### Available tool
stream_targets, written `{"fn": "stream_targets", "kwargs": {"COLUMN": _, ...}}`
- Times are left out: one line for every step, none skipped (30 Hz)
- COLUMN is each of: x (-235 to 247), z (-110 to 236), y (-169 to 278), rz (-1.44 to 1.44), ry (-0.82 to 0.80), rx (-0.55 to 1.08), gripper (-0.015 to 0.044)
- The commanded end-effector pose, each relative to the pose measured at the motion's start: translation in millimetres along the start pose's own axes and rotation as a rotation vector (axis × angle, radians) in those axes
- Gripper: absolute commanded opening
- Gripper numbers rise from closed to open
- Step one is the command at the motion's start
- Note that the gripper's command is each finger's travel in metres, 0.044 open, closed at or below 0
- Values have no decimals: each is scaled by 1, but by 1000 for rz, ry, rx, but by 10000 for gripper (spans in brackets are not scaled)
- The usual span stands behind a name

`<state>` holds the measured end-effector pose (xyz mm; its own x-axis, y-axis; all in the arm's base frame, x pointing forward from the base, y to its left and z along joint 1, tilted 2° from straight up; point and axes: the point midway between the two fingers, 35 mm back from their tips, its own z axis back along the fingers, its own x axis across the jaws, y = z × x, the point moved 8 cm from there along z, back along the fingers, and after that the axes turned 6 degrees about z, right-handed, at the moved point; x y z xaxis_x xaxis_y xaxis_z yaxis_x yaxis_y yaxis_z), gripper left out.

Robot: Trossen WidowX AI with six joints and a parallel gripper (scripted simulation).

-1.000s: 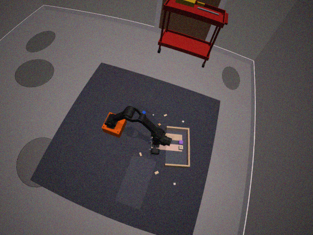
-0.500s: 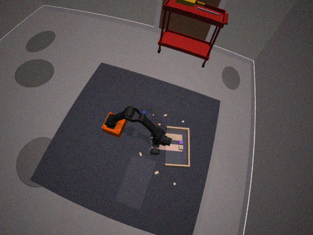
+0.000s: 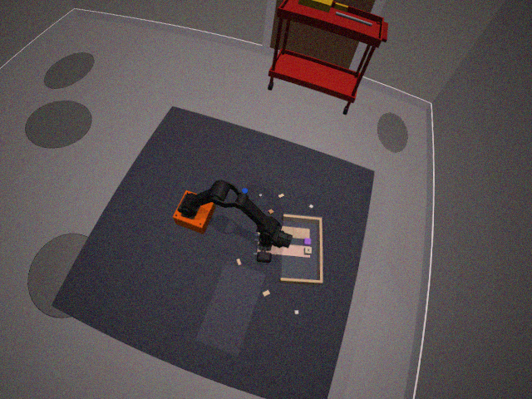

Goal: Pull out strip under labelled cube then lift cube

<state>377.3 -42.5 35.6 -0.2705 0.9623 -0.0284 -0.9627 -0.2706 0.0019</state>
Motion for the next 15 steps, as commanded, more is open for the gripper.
{"fn": "stream_targets", "kwargs": {"x": 0, "z": -3, "y": -1, "rz": -1, "ry": -5, "rx": 3, "gripper": 0}}
{"fn": "stream_targets", "kwargs": {"x": 0, "z": -4, "y": -1, "rz": -1, "ry": -5, "rx": 3, "gripper": 0}}
{"fn": "stream_targets", "kwargs": {"x": 0, "z": -4, "y": -1, "rz": -1, "ry": -5, "rx": 3, "gripper": 0}}
{"fn": "stream_targets", "kwargs": {"x": 0, "z": -4, "y": -1, "rz": -1, "ry": -5, "rx": 3, "gripper": 0}}
{"fn": "stream_targets", "kwargs": {"x": 0, "z": -4, "y": -2, "rz": -1, "ry": -5, "rx": 3, "gripper": 0}}
{"fn": "stream_targets", "kwargs": {"x": 0, "z": -4, "y": -2, "rz": -1, "ry": -5, "rx": 3, "gripper": 0}}
{"fn": "stream_targets", "kwargs": {"x": -1, "z": -4, "y": -2, "rz": -1, "ry": -5, "rx": 2, "gripper": 0}}
{"fn": "stream_targets", "kwargs": {"x": -1, "z": -4, "y": -3, "rz": -1, "ry": -5, "rx": 2, "gripper": 0}}
{"fn": "stream_targets", "kwargs": {"x": -1, "z": -4, "y": -3, "rz": -1, "ry": -5, "rx": 2, "gripper": 0}}
{"fn": "stream_targets", "kwargs": {"x": -1, "z": -4, "y": -3, "rz": -1, "ry": -5, "rx": 2, "gripper": 0}}
{"fn": "stream_targets", "kwargs": {"x": -1, "z": -4, "y": -4, "rz": -1, "ry": -5, "rx": 2, "gripper": 0}}
{"fn": "stream_targets", "kwargs": {"x": -1, "z": -4, "y": -4, "rz": -1, "ry": -5, "rx": 2, "gripper": 0}}
{"fn": "stream_targets", "kwargs": {"x": -2, "z": -5, "y": -5, "rz": -1, "ry": -5, "rx": 2, "gripper": 0}}
{"fn": "stream_targets", "kwargs": {"x": -2, "z": -5, "y": -5, "rz": -1, "ry": -5, "rx": 2, "gripper": 0}}
{"fn": "stream_targets", "kwargs": {"x": -2, "z": -5, "y": -6, "rz": -1, "ry": -5, "rx": 2, "gripper": 0}}
